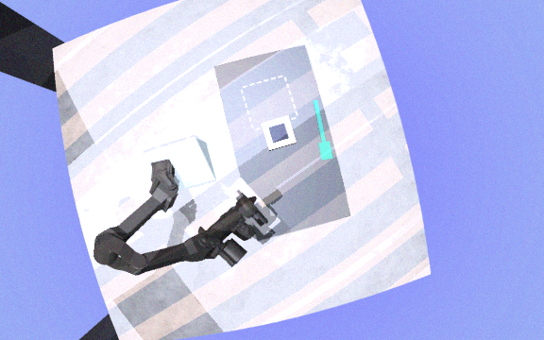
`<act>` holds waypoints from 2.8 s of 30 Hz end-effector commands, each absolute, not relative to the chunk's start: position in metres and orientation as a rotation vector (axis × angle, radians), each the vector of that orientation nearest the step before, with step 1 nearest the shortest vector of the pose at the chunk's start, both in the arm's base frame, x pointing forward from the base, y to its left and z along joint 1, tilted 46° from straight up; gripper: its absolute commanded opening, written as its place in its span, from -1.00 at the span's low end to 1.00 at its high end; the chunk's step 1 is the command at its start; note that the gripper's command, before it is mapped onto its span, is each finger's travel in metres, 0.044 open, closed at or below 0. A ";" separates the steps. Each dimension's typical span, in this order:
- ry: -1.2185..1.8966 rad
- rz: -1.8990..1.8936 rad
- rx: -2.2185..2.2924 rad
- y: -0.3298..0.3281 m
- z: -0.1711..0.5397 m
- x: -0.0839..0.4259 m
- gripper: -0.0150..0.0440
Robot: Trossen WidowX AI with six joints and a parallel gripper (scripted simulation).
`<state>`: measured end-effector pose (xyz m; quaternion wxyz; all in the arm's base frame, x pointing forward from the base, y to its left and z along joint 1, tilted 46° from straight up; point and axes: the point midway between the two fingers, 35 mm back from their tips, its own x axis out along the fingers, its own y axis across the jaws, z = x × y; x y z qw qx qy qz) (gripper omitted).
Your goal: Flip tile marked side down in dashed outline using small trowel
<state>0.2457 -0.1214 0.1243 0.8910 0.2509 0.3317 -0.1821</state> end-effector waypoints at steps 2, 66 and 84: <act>0.691 -0.377 0.523 -0.121 0.123 0.246 -0.46; 0.315 -0.552 0.597 -0.034 0.119 0.394 -0.49; 0.267 -0.561 0.620 -0.035 0.105 0.405 -0.49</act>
